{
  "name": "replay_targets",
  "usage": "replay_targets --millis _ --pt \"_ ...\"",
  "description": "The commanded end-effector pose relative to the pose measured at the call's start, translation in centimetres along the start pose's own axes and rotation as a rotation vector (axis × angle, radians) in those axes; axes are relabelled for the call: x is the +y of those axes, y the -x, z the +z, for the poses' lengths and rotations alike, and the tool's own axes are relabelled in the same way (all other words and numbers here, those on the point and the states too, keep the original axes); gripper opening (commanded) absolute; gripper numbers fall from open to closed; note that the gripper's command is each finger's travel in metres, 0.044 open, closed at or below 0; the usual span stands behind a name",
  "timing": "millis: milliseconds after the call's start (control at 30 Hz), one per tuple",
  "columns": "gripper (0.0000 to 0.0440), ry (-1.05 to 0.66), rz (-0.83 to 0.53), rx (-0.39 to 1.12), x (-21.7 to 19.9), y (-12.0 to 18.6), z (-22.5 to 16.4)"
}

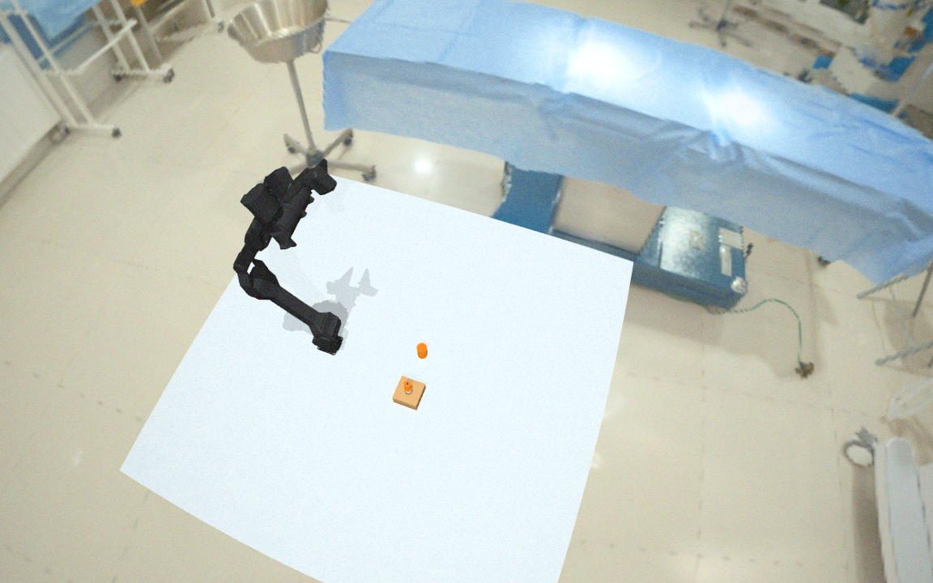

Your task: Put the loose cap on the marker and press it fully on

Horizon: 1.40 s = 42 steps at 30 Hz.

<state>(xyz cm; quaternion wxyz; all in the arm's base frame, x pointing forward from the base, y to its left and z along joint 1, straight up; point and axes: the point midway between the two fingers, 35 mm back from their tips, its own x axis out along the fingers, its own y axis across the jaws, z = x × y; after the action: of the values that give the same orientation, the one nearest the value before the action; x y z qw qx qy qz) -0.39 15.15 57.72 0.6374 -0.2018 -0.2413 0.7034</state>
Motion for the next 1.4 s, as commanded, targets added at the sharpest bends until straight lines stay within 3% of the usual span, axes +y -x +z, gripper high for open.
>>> replay_targets --millis 0,1367 --pt "0.0313 -0.038 0.005 0.005 -0.5 -0.1 -1.3" --pt "0.0322 -0.293 -0.004 0.163 -4.9 -1.4 -12.9"
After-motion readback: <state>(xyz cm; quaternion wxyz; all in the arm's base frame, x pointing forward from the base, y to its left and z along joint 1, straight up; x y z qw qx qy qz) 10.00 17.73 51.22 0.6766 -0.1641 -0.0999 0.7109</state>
